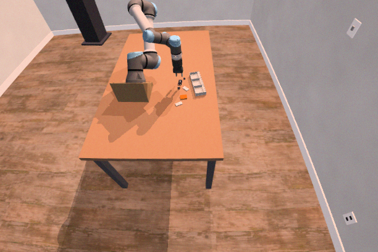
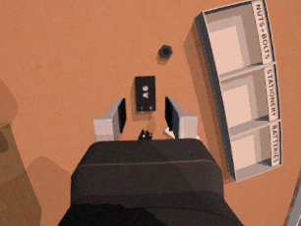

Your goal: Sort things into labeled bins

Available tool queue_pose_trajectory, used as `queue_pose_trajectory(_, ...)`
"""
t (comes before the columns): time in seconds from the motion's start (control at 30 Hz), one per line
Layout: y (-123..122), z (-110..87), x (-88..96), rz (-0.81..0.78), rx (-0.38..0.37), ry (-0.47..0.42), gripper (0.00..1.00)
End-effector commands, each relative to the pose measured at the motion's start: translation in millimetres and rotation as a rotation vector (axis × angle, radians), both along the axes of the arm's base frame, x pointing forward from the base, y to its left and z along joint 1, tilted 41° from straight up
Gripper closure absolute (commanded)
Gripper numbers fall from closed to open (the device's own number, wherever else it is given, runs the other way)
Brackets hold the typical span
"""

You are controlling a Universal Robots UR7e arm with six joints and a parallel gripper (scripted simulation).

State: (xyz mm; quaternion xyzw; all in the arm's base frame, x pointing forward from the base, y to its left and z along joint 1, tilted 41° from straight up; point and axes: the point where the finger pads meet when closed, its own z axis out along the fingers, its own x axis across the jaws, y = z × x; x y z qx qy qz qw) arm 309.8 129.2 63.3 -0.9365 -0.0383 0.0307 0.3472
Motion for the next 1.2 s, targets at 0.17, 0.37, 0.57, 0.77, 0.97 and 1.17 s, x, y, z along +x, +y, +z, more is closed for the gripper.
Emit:
queue_pose_trajectory(0.17,0,0.6,0.7,0.007,0.003,-0.007,0.2)
queue_pose_trajectory(0.37,0,0.6,0.7,0.006,0.003,-0.007,0.2)
queue_pose_trajectory(0.57,0,0.6,0.7,0.006,0.003,-0.007,0.2)
queue_pose_trajectory(0.77,0,0.6,0.7,0.006,0.003,-0.007,0.2)
queue_pose_trajectory(0.97,11,-11.5,-0.6,0.007,0.003,-0.007,0.2)
queue_pose_trajectory(1.17,26,-29.8,-2.4,0.007,0.003,-0.007,0.2)
